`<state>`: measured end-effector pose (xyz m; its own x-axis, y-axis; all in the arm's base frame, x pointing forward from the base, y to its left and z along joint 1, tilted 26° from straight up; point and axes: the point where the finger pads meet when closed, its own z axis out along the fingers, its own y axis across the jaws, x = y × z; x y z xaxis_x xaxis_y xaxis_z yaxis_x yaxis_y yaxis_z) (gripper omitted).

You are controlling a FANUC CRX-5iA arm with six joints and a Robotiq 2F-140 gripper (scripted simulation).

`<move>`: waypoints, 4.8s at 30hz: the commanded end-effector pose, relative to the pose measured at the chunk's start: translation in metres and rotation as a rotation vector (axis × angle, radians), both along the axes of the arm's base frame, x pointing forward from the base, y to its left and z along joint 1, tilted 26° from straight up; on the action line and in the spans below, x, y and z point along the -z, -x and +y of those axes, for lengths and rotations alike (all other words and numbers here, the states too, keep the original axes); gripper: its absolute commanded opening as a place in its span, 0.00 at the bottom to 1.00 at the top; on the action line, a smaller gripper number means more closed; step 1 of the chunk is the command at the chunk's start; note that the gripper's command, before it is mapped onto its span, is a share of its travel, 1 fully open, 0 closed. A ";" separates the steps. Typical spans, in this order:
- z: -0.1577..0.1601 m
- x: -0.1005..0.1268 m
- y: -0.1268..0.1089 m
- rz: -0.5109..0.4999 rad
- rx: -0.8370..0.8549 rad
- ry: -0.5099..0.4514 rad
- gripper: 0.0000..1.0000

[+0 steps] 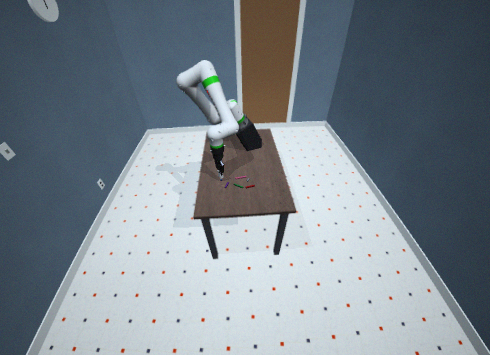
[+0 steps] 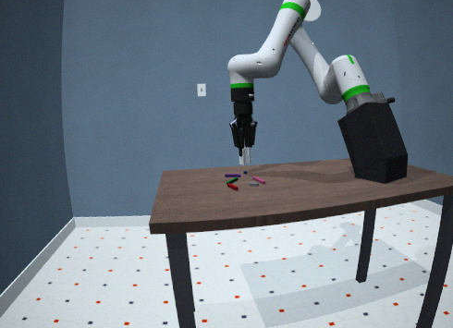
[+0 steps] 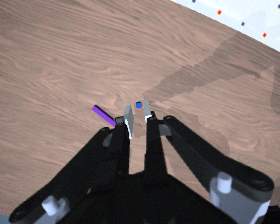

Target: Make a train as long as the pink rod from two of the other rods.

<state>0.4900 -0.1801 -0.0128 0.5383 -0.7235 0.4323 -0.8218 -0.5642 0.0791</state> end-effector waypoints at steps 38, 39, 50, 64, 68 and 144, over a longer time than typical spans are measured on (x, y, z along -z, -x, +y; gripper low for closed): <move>-0.009 0.019 -0.004 -0.001 0.000 0.000 0.15; -0.009 0.019 -0.004 -0.001 0.000 0.000 0.15; -0.009 0.019 -0.004 -0.001 0.000 0.000 0.15; -0.009 0.019 -0.004 -0.001 0.000 0.000 0.15; -0.009 0.020 -0.004 -0.001 0.000 0.000 0.15; -0.016 0.035 -0.008 -0.001 0.000 0.000 0.03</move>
